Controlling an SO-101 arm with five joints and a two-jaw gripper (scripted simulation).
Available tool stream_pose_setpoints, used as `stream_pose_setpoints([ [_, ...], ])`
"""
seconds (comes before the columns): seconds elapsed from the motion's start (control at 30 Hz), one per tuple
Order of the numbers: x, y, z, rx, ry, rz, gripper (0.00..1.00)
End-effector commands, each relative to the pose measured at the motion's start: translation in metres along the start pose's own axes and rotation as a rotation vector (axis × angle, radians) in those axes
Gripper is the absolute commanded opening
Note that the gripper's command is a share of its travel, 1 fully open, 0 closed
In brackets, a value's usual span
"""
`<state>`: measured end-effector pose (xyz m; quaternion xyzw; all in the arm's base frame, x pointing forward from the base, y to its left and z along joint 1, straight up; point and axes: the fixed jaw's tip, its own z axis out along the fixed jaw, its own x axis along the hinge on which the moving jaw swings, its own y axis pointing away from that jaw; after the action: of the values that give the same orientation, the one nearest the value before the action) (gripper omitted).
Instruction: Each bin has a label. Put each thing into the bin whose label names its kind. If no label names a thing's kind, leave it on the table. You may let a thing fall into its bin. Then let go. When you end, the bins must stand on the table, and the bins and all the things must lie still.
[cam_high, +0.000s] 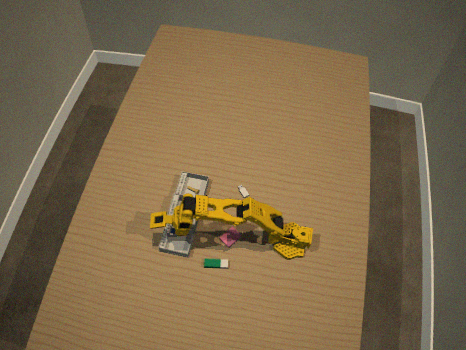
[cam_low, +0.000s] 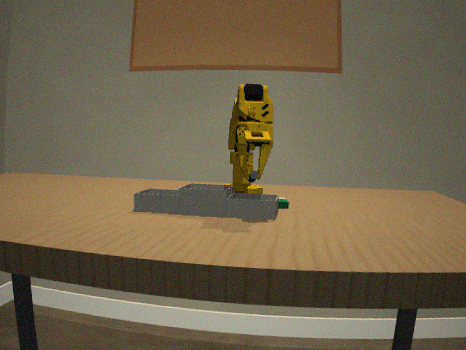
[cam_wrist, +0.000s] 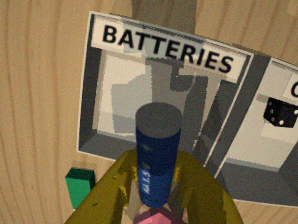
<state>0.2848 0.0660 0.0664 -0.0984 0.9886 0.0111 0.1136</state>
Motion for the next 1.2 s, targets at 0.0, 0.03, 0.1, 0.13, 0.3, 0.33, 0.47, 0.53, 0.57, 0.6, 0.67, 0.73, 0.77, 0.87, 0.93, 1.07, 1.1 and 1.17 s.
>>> stream_pose_setpoints([
  [0.0, -0.013, 0.008, -0.019, -0.008, -0.1, -0.036, 0.0],
  [0.03, -0.013, 0.008, -0.019, -0.008, -0.1, -0.036, 0.0],
  [0.1, -0.013, 0.008, -0.019, -0.008, -0.1, -0.036, 0.0],
  [0.13, -0.013, 0.008, -0.019, -0.008, -0.1, -0.036, 0.0],
  [0.3, -0.013, 0.008, -0.019, -0.008, -0.1, -0.036, 0.0],
  [0.33, -0.013, 0.008, -0.019, -0.008, -0.1, -0.036, 0.0],
  [0.47, -0.013, 0.008, -0.019, -0.008, -0.1, -0.036, 0.0],
  [0.53, -0.013, 0.008, -0.019, -0.008, -0.098, -0.036, 0.0],
  [0.57, -0.012, 0.008, -0.019, -0.008, -0.096, -0.036, 0.0],
  [0.6, -0.012, 0.008, -0.019, -0.008, -0.092, -0.036, 0.0],
  [0.67, -0.011, 0.008, -0.018, -0.008, -0.084, -0.036, 0.0],
  [0.73, -0.011, 0.008, -0.016, -0.008, -0.084, -0.036, 0.0],
  [0.77, -0.011, 0.008, -0.016, -0.008, -0.084, -0.036, 0.0],
  [0.87, -0.011, 0.008, -0.013, -0.008, -0.084, -0.036, 0.0],
  [0.93, -0.01, 0.008, -0.011, -0.008, -0.084, -0.036, 0.0],
  [1.07, -0.01, 0.008, -0.009, -0.008, -0.084, -0.036, 0.0],
  [1.1, -0.01, 0.008, -0.008, -0.008, -0.084, -0.036, 0.0],
  [1.17, -0.01, 0.008, -0.006, -0.008, -0.084, -0.036, 0.0],
])
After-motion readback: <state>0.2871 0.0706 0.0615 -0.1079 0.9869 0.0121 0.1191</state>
